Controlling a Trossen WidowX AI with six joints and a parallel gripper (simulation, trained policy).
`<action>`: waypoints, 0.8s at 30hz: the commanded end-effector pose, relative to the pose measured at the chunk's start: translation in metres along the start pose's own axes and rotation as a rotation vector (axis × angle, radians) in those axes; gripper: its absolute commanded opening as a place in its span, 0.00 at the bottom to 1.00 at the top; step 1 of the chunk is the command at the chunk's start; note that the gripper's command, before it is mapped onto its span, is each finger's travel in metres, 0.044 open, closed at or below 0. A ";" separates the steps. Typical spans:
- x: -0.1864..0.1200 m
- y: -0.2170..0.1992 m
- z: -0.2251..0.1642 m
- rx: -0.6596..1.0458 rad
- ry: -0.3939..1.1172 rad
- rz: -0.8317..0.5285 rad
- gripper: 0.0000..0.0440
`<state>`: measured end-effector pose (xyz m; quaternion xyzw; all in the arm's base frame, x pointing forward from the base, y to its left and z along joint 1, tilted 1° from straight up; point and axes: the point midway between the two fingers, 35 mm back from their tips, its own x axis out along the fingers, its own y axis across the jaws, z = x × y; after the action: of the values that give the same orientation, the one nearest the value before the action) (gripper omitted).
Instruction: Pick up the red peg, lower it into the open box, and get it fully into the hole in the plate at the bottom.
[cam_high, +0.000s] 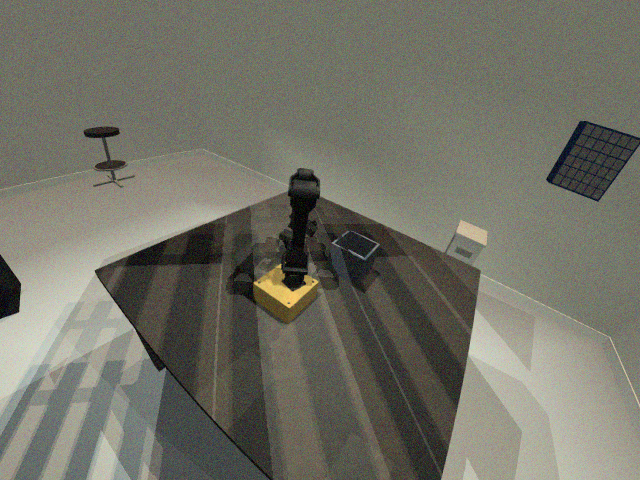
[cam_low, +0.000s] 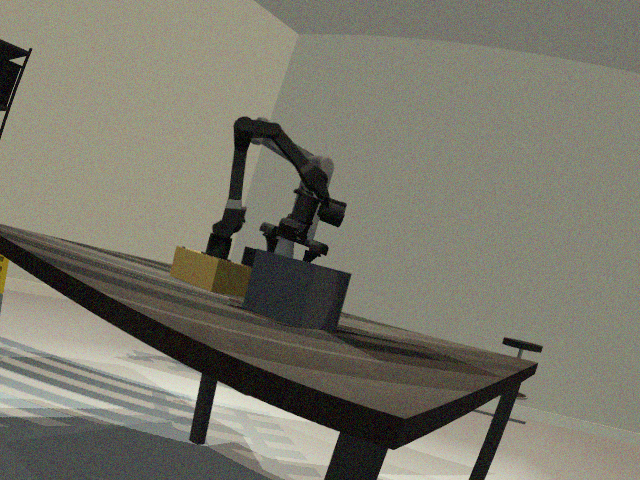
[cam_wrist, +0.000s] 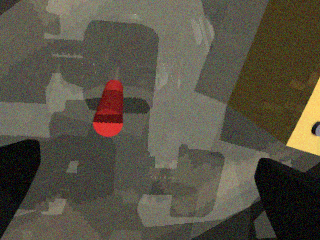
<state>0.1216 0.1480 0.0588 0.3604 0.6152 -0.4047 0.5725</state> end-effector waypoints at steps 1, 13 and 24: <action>0.015 0.000 0.004 -0.007 -0.030 -0.020 1.00; 0.052 0.005 0.010 0.014 -0.064 -0.012 0.93; 0.078 0.015 0.007 0.029 -0.056 0.006 0.49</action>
<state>0.1307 0.1457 -0.0122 0.3600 0.5925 -0.4184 0.5868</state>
